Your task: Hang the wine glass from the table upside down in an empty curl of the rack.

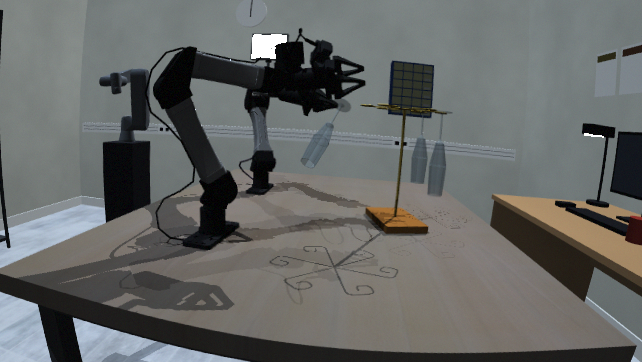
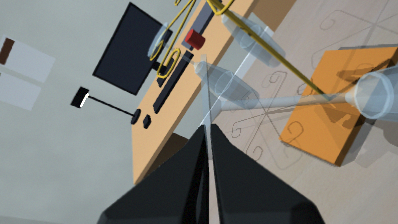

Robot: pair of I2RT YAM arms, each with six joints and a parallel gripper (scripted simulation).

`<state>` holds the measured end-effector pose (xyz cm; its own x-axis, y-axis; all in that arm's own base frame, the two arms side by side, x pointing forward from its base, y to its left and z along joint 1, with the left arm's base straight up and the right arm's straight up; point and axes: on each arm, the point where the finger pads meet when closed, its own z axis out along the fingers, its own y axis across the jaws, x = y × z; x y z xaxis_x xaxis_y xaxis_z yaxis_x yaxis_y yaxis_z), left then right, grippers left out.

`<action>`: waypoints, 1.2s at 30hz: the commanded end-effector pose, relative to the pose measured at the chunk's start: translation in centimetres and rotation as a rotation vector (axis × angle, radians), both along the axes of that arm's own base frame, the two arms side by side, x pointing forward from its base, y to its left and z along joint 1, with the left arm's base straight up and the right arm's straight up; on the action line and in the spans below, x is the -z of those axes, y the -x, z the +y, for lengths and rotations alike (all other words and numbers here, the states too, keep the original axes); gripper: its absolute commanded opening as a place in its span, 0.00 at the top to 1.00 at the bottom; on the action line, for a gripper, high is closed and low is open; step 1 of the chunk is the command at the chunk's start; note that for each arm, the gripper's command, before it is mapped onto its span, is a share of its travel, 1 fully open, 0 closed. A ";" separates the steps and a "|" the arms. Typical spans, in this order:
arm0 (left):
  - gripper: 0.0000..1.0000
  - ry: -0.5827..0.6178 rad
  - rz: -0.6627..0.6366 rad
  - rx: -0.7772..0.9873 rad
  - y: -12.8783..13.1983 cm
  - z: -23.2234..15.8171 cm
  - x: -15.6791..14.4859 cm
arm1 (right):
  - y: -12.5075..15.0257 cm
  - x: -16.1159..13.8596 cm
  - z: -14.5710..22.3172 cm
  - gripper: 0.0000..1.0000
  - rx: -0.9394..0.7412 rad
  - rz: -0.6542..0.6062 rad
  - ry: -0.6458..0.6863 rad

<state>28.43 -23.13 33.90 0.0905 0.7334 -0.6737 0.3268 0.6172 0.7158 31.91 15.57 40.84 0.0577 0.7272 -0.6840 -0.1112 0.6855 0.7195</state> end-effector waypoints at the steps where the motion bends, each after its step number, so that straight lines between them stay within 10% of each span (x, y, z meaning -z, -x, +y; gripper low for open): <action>1: 1.00 -0.003 -0.142 0.078 -0.4 -2.1 -4.2 | -1.1 -1.3 -0.9 0.38 -0.056 -0.016 0.184; 23: 1.00 -0.379 -0.419 0.218 -1.6 -8.0 -6.6 | -5.7 -0.1 -13.0 0.38 -0.015 0.057 0.867; 36: 1.00 -0.452 -0.448 0.228 -3.7 -11.1 -7.0 | -5.9 0.4 -15.5 0.38 0.085 0.090 0.803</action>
